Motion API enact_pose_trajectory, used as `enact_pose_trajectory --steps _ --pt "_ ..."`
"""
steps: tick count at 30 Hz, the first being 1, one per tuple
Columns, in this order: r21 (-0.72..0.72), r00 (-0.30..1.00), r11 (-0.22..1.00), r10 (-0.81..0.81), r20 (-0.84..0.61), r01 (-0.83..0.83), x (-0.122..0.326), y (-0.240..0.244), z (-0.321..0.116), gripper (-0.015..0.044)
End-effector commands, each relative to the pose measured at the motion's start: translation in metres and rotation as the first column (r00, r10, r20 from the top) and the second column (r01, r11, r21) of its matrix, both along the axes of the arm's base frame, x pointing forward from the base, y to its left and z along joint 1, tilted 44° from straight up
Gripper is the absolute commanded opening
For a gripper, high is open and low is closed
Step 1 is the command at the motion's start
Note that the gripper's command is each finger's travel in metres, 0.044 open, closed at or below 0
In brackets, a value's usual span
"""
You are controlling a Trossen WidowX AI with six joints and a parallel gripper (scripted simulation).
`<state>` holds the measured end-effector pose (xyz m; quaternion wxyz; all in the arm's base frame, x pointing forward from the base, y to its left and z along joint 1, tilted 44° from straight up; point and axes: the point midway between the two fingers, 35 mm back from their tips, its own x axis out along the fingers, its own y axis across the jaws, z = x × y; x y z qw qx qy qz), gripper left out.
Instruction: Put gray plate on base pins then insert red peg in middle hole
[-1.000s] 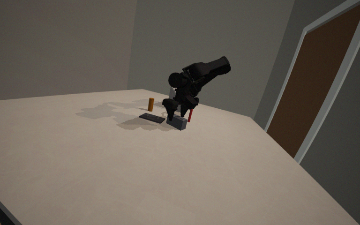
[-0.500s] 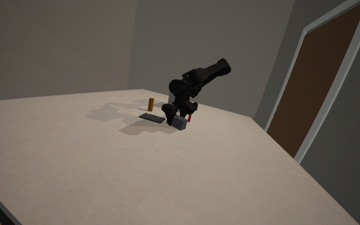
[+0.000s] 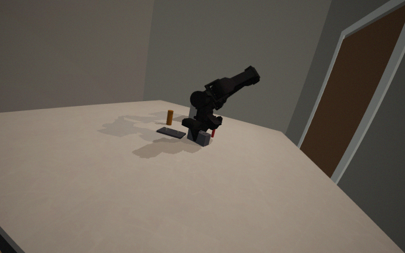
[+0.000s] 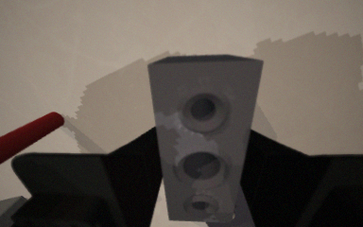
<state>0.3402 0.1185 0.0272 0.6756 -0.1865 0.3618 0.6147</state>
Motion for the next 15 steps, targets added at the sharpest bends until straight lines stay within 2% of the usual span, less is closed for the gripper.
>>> enact_pose_trajectory --steps 1,3,7,15 --pt "0.003 1.0 1.0 0.0 -0.002 0.0 0.0 0.001 0.0 0.0118" --pt "0.003 1.0 1.0 0.0 -0.002 0.0 0.0 0.001 0.0 0.0105" --pt "0.001 1.0 1.0 0.0 -0.002 0.0 0.001 -0.002 0.003 0.0" --pt "-0.005 1.0 1.0 -0.001 -0.002 0.001 0.004 -0.02 0.019 0.0"
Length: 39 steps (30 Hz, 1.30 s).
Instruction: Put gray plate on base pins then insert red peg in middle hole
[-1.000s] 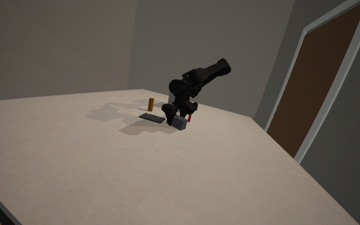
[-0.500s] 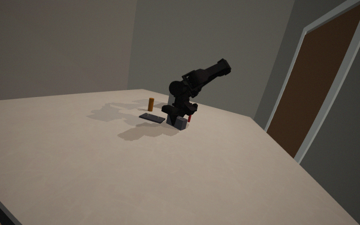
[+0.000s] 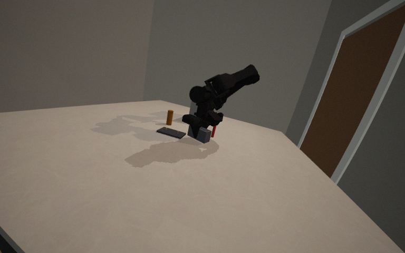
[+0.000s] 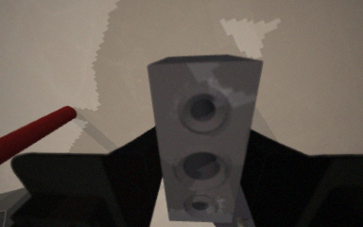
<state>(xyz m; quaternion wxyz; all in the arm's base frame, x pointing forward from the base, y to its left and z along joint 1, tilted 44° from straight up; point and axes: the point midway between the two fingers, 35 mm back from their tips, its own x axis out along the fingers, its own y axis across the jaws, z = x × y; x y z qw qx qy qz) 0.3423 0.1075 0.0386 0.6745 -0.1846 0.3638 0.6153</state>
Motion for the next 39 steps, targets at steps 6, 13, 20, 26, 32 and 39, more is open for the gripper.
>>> enact_pose_trajectory --steps 6,13,20,26,32,39 --pt "-0.008 1.0 1.0 -0.002 0.004 0.002 0.004 -0.023 0.02 0.0" --pt "-0.01 1.0 1.0 -0.002 0.004 0.002 0.004 -0.039 0.035 0.0" --pt "-0.01 1.0 1.0 -0.001 0.003 0.002 0.002 -0.055 0.051 0.0" --pt "-0.008 1.0 1.0 -0.002 0.002 0.002 -0.001 -0.068 0.065 0.0" --pt "-0.005 1.0 1.0 -0.001 0.002 0.001 -0.005 -0.08 0.08 0.0" --pt "-0.005 1.0 1.0 0.007 0.01 -0.007 -0.004 -0.084 0.079 0.0"
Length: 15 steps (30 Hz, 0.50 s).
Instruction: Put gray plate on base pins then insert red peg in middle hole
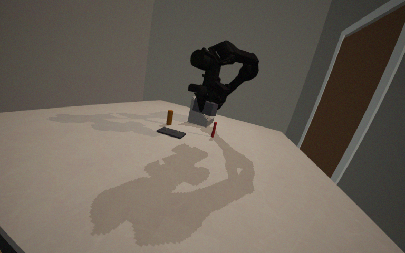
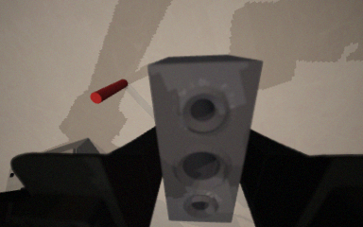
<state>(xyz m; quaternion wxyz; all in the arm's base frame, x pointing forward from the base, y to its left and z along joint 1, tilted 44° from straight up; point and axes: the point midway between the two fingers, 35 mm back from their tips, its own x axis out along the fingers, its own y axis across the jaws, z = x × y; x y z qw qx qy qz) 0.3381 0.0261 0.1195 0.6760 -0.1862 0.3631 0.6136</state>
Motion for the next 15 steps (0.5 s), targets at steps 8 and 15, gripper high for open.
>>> enact_pose_trajectory --steps 8,15 --pt "-0.008 0.997 0.999 0.052 0.048 -0.052 0.007 -0.01 -0.025 0.0" --pt "-0.011 0.992 0.996 0.095 0.089 -0.094 0.011 -0.016 -0.047 0.0"
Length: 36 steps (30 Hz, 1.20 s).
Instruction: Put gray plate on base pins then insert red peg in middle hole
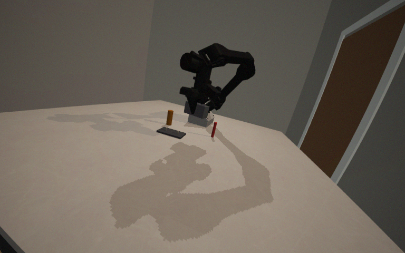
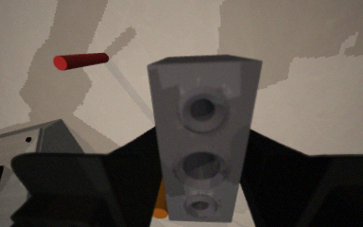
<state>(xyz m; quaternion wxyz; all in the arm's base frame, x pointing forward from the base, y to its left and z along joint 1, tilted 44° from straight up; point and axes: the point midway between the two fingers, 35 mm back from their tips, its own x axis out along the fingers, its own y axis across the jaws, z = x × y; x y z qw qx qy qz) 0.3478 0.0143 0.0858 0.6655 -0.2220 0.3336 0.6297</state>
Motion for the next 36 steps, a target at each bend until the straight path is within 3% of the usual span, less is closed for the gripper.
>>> enact_pose_trajectory --steps 1,36 --pt "-0.002 0.999 1.0 0.029 0.025 -0.029 0.002 -0.005 -0.016 0.0" --pt "-0.018 0.952 0.975 0.222 0.21 -0.223 0.006 -0.028 -0.112 0.0"
